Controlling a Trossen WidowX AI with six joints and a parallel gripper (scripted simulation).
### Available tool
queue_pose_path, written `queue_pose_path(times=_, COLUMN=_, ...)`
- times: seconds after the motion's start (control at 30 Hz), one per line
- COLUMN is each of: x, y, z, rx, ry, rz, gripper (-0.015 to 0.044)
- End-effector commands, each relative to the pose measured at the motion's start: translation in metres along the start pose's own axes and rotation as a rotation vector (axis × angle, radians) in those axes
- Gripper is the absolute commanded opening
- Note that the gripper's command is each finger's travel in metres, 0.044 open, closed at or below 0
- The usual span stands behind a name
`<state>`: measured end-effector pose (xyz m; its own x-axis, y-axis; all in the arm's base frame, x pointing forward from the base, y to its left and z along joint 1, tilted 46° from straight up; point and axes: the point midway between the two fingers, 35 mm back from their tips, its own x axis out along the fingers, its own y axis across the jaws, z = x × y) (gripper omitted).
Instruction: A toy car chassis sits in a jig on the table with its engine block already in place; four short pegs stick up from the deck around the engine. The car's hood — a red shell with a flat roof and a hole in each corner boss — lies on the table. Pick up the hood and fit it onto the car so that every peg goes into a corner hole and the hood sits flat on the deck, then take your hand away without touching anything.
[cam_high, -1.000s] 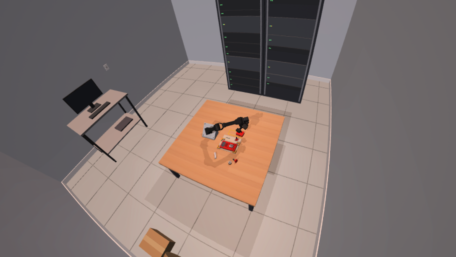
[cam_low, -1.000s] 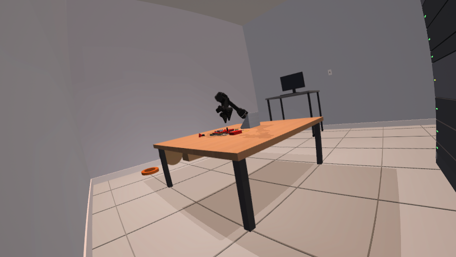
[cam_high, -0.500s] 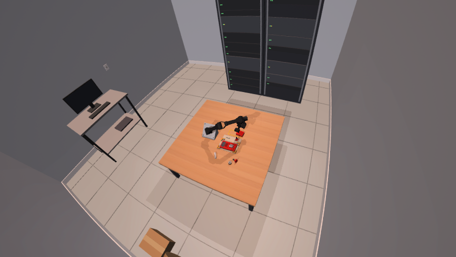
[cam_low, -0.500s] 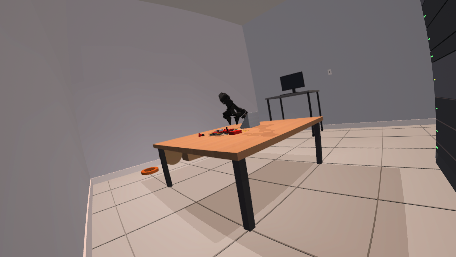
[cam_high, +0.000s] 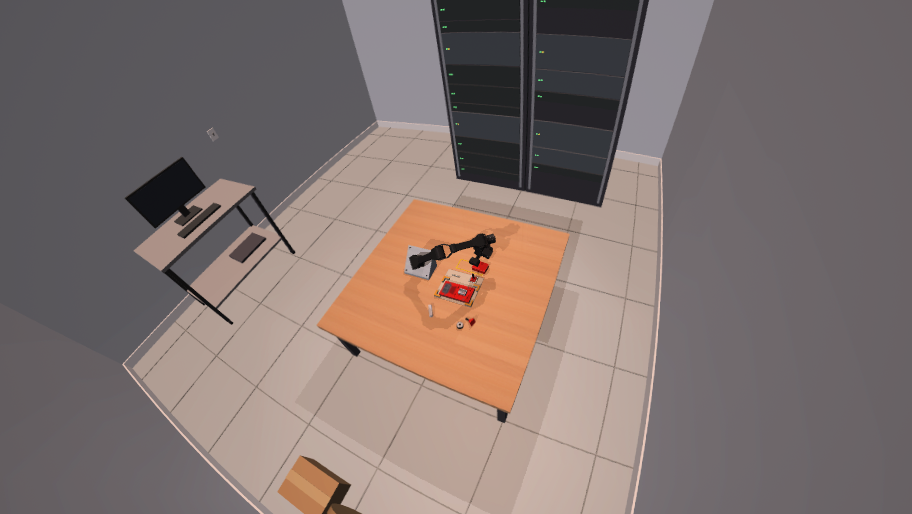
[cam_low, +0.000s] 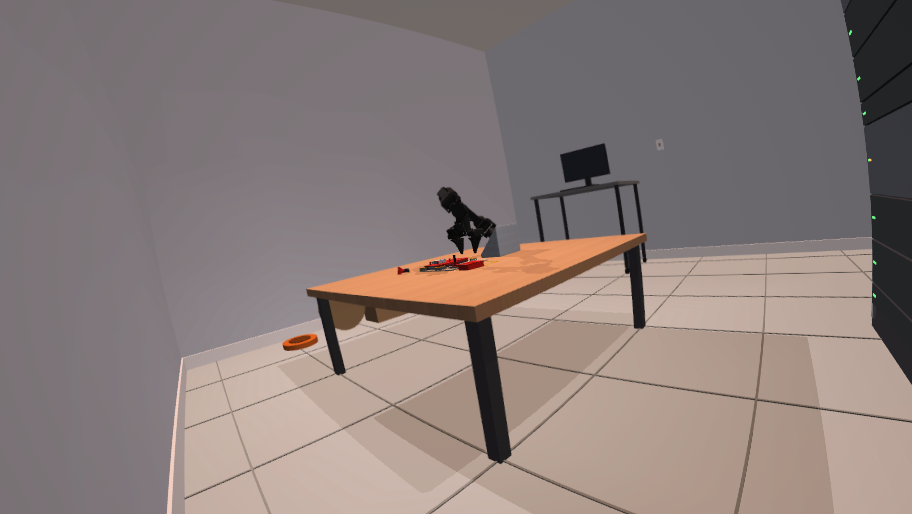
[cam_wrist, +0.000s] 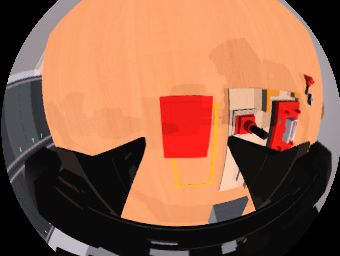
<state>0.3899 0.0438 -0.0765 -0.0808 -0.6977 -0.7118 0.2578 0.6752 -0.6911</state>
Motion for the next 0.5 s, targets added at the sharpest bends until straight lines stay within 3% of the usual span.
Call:
queue_pose_path(times=0.0, x=0.005, y=-0.001, z=-0.001, rx=-0.008, ry=0.002, rz=-0.007, gripper=0.044)
queue_pose_path(times=0.47, x=0.019, y=-0.001, z=-0.002, rx=-0.008, ry=0.001, rz=-0.008, gripper=0.044)
